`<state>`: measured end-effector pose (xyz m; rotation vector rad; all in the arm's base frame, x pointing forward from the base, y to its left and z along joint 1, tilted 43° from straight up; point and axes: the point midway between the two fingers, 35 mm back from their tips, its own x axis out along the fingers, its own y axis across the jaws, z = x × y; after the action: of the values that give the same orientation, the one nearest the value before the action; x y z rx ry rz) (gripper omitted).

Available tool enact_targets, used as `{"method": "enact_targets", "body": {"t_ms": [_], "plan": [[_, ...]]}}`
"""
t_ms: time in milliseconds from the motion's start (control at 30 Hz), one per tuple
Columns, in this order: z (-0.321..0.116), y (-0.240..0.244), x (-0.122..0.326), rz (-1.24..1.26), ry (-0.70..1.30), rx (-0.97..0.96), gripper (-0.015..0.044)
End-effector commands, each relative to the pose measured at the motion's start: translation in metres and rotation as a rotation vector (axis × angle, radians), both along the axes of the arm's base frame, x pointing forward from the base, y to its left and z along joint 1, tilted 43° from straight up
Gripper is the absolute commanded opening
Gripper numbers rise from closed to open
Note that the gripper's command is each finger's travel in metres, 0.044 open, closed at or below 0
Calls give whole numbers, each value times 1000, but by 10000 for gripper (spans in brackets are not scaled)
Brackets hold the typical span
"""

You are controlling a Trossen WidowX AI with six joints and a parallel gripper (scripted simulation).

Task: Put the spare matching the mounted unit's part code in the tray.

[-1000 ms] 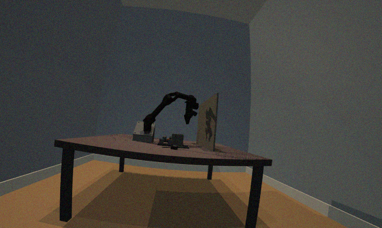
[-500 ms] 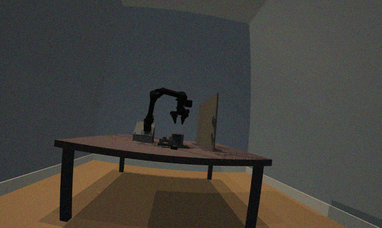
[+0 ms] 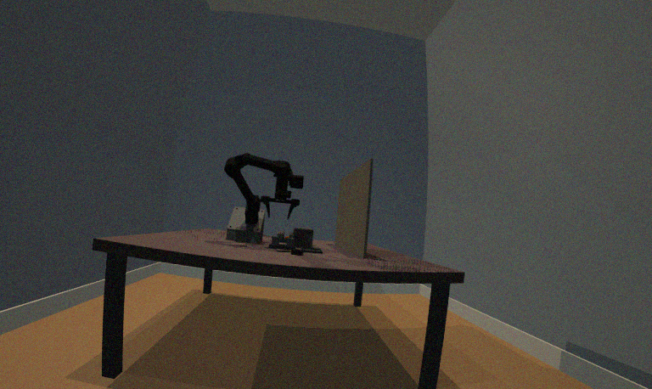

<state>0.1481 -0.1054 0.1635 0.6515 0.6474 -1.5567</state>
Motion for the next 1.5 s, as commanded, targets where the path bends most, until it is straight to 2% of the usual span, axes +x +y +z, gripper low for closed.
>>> {"method": "enact_targets", "body": {"t_ms": [0,67,233,267,1467], "plan": [[-3,-2,-8,-36,-29,-10,440],[-3,-2,-8,-36,-29,-10,440],[-21,-17,-8,-36,-30,-7,309],[-26,-22,-9,-36,-31,-8,300],[-63,-53,-7,-39,-33,-1,300]]}}
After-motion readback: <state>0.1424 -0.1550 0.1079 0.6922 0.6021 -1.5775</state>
